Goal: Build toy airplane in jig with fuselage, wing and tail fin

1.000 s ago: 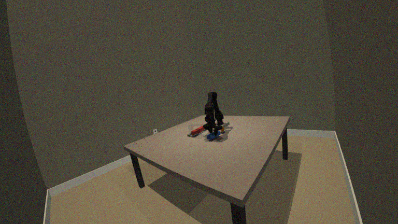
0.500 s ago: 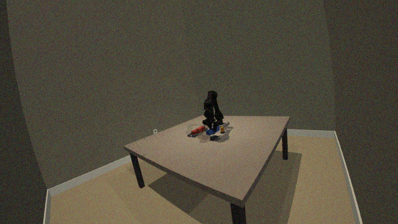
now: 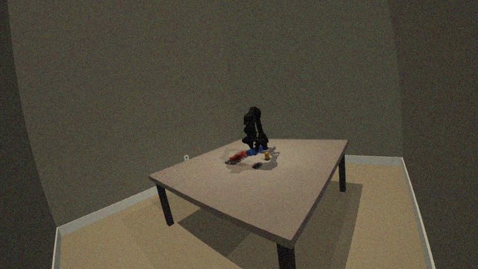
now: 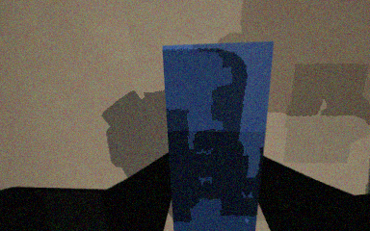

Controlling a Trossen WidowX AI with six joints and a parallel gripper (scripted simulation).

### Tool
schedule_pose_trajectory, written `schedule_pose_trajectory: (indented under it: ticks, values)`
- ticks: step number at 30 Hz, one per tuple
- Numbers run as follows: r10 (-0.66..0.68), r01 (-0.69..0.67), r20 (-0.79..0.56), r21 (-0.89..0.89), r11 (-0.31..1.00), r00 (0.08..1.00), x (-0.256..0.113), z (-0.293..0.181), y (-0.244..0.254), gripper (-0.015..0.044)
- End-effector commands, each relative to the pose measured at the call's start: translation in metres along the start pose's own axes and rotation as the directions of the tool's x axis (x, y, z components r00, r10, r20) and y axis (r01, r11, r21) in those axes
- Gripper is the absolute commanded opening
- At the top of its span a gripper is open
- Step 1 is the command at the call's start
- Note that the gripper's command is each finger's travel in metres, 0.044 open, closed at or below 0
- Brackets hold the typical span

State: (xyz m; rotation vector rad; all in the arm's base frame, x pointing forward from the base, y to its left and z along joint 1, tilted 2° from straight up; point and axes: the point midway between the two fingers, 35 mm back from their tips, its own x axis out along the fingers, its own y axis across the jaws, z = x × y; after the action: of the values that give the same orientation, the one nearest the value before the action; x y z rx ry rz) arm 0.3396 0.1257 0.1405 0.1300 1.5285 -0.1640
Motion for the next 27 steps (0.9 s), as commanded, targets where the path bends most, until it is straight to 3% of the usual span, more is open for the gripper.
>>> schedule_pose_trajectory:
  ticks: [1,11,27]
  values:
    - [0.013,-0.013,0.013,0.004,1.000,1.000,-0.016,0.000,0.001,0.0000]
    - [0.014,-0.015,0.015,0.013,1.000,1.000,-0.033,-0.002,-0.003,0.0000]
    - [0.011,-0.014,0.015,0.258,0.966,1.000,-0.025,0.012,-0.052,0.0000]
